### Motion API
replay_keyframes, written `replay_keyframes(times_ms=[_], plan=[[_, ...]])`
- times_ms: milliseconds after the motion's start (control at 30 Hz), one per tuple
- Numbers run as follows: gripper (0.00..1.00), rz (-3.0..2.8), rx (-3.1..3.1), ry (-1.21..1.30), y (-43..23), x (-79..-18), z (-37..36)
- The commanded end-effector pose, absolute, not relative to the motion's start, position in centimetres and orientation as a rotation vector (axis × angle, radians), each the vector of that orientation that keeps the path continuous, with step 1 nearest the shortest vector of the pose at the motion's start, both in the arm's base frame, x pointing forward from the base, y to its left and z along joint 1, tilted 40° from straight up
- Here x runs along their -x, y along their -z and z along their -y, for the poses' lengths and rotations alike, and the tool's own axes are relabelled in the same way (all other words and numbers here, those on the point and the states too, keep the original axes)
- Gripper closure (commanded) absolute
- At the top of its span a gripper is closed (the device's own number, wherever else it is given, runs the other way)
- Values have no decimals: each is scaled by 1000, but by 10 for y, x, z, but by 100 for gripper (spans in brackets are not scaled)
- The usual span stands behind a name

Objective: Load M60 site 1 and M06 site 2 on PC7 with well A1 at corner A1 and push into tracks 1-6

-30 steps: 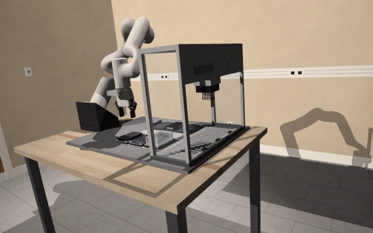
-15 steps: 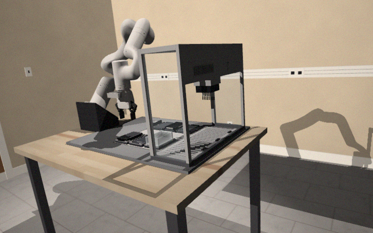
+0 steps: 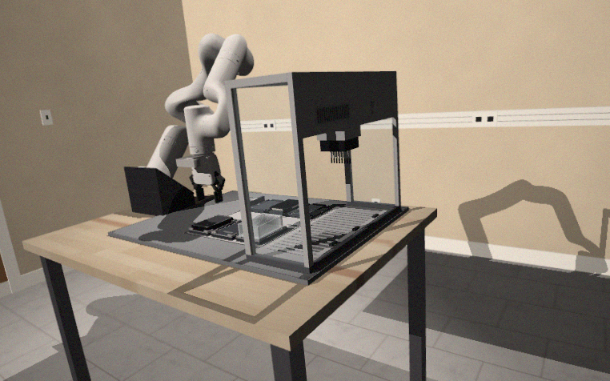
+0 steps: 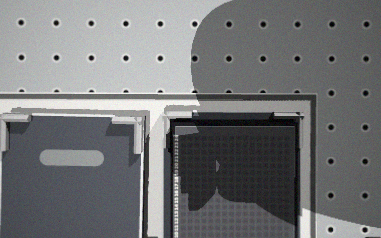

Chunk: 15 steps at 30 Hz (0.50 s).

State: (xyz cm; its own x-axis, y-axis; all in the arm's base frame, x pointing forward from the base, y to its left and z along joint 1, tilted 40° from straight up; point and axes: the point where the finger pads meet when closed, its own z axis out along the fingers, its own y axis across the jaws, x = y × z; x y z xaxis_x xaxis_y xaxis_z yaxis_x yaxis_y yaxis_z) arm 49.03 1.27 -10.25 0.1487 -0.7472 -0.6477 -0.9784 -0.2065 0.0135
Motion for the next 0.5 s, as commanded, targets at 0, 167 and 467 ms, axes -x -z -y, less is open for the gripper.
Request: replay_keyframes(times_ms=[0, 167, 467], plan=[[0, -1646, 2020, -752, 107, -491, -16], [0, -1646, 2020, -752, 113, -489, -21], [0, -1646, 2020, -752, 122, -488, -29]])
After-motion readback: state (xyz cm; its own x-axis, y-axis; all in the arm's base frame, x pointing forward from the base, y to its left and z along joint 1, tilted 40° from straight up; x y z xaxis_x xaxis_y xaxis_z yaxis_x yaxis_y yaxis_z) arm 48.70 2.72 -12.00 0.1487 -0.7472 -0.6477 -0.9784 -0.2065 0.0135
